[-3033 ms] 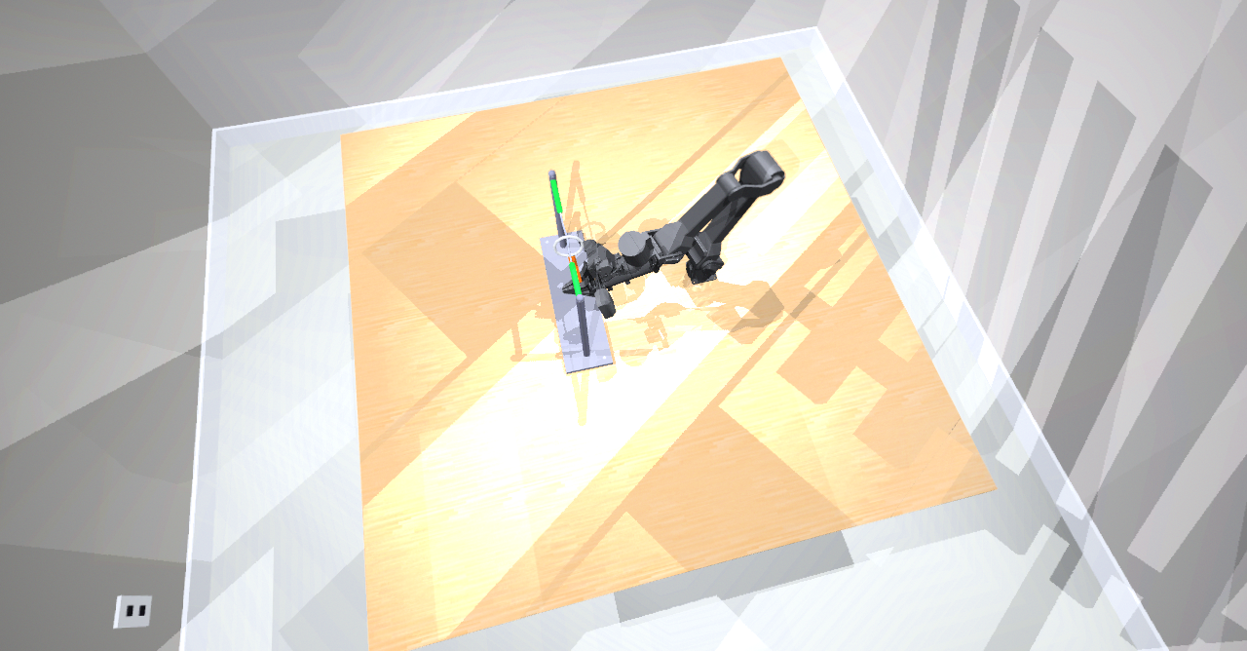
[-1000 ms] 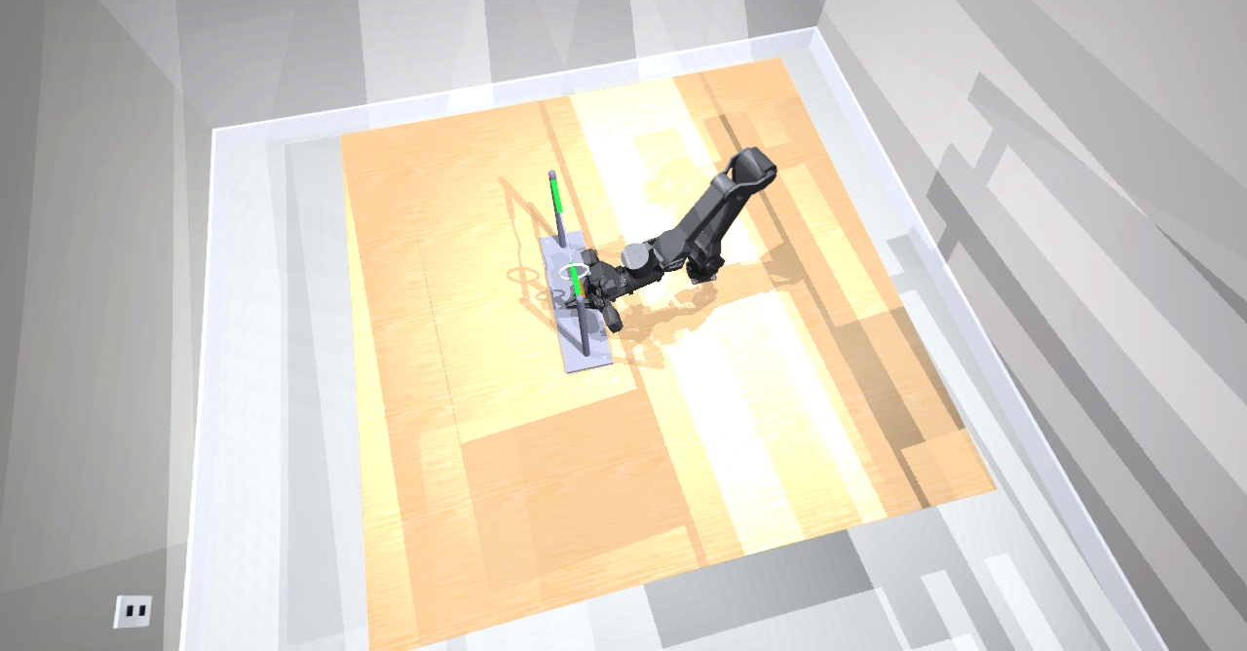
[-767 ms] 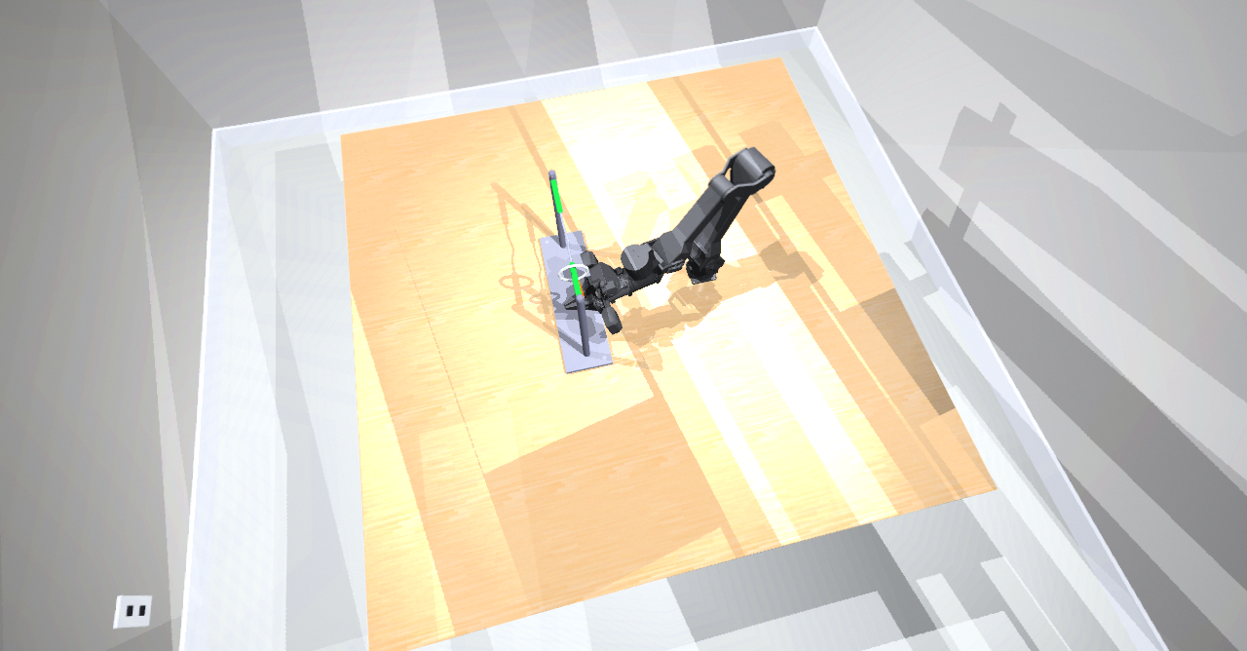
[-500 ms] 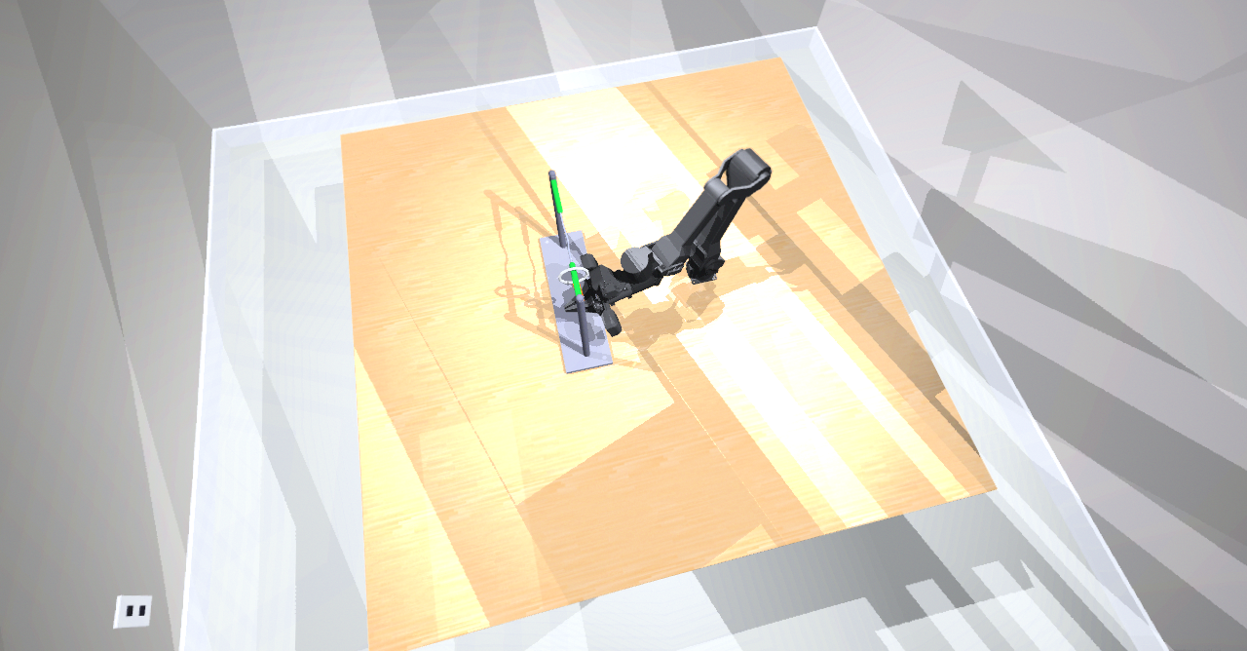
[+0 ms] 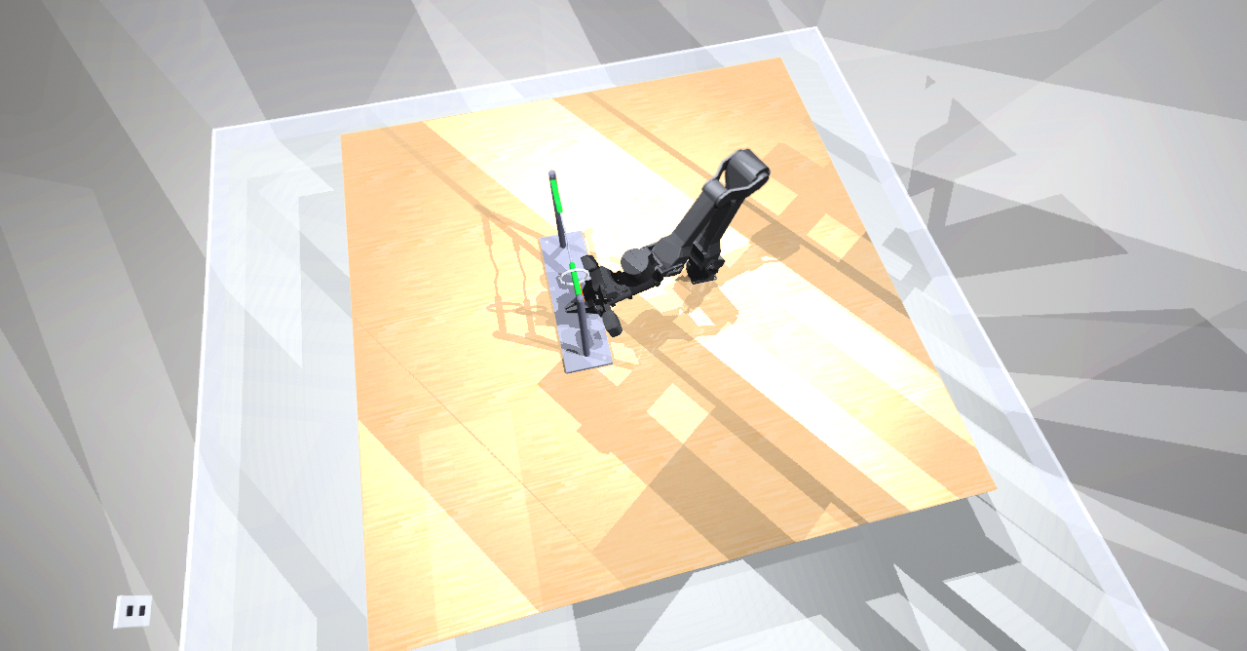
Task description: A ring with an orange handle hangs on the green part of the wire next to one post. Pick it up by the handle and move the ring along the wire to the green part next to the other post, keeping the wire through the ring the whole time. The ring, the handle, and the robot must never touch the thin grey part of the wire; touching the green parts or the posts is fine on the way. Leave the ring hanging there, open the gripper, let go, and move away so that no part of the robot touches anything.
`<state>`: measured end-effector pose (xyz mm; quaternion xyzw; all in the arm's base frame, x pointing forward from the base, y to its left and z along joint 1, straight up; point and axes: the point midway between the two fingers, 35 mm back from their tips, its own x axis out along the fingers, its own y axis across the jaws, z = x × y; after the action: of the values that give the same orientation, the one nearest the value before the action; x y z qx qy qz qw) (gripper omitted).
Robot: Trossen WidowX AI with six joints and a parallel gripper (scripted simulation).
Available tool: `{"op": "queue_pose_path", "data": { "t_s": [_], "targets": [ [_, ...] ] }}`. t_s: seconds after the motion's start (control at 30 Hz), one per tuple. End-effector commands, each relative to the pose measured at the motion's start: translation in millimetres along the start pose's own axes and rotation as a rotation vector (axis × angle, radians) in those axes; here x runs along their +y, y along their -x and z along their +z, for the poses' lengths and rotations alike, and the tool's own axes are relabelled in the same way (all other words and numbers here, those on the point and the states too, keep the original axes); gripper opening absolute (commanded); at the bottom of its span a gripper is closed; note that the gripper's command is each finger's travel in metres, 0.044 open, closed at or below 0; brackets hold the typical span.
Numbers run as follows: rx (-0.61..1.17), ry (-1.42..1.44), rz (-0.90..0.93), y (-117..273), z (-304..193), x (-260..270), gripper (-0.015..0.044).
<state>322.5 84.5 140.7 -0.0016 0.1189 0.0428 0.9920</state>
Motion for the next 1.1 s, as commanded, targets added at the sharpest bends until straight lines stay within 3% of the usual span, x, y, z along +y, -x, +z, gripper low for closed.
{"op": "queue_pose_path", "data": {
  "t_s": [0.0, 0.4, 0.8, 1.07],
  "targets": [
    [0.0, -0.006, -0.004, 0.3, -1.1, -0.8, -0.015],
    [0.0, -0.006, -0.004, 0.3, -1.1, -0.8, -0.015],
    [0.0, 0.0, -0.001, 1.1, -0.1, 0.0, 0.016],
    [0.002, -0.002, -0.002, 15.4, 1.4, 0.8, 0.016]
  ]
}}
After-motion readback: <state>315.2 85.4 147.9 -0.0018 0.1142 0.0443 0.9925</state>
